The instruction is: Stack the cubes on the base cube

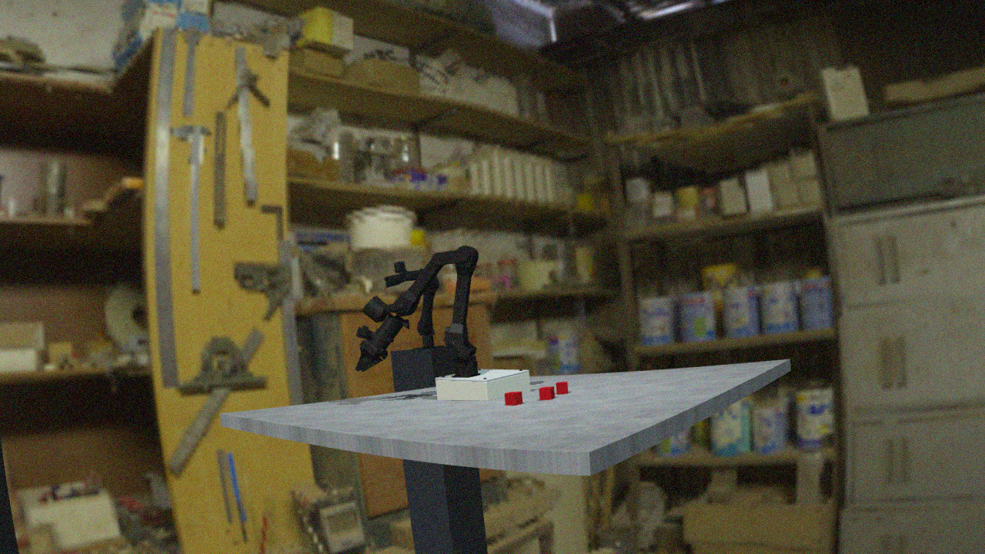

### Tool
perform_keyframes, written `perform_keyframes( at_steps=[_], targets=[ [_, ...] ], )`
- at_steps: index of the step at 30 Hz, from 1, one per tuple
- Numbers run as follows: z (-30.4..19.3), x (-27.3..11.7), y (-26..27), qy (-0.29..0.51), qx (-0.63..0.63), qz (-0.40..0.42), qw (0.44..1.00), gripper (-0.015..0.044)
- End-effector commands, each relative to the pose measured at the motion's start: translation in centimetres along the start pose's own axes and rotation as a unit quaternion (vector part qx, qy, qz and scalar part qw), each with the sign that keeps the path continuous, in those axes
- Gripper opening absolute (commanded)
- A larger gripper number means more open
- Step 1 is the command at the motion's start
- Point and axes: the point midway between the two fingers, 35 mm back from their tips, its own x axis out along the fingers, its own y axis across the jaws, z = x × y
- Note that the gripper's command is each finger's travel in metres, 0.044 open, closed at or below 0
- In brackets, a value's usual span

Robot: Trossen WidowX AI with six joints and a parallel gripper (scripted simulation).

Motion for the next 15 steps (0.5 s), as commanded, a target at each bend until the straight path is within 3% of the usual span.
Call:
perform_keyframes(
  at_steps=[1, 5, 15],
  targets=[
    [0.0, 0.0, 0.1, 0.000, 0.000, 0.001, 1.000, 0.0374],
    [0.0, 0.3, 1.7, 0.011, -0.009, 0.018, 1.000, 0.0269],
    [-1.3, 0.7, 10.2, 0.065, -0.058, 0.095, 0.992, 0.0265]
  ],
)
